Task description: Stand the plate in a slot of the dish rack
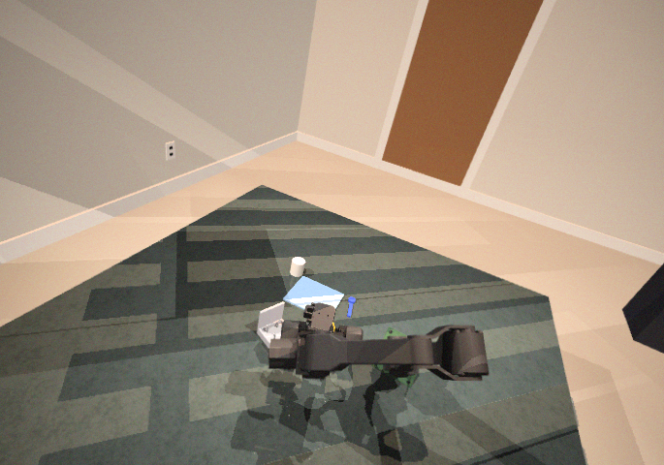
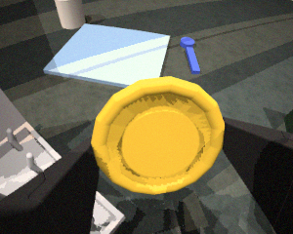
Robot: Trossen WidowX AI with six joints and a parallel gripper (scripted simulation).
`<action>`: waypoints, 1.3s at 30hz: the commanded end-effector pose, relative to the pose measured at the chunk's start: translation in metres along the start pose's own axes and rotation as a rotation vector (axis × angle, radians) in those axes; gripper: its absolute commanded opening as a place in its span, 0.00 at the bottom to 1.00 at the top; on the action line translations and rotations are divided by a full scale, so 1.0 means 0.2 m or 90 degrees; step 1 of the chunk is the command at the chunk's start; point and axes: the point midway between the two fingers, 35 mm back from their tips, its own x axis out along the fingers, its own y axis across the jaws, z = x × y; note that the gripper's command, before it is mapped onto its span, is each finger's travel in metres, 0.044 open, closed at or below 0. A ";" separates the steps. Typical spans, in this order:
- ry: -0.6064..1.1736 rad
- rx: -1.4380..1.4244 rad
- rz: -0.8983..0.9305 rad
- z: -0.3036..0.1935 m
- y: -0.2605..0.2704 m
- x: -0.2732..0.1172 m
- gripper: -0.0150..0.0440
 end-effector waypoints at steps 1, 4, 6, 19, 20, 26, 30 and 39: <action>-0.043 -0.020 0.033 0.00 0.01 0.00 0.25; -0.073 -0.034 0.062 0.00 0.02 0.00 0.25; -0.093 -0.042 0.082 0.00 0.03 0.00 0.25; -0.208 -0.080 0.221 -0.03 0.09 -0.06 0.25; -0.216 -0.081 0.232 -0.03 0.09 -0.07 0.25; -0.261 -0.086 0.301 -0.05 0.11 -0.11 0.25; -0.288 -0.086 0.348 -0.06 0.12 -0.15 0.25; -0.340 -0.074 0.455 -0.09 0.11 -0.23 0.25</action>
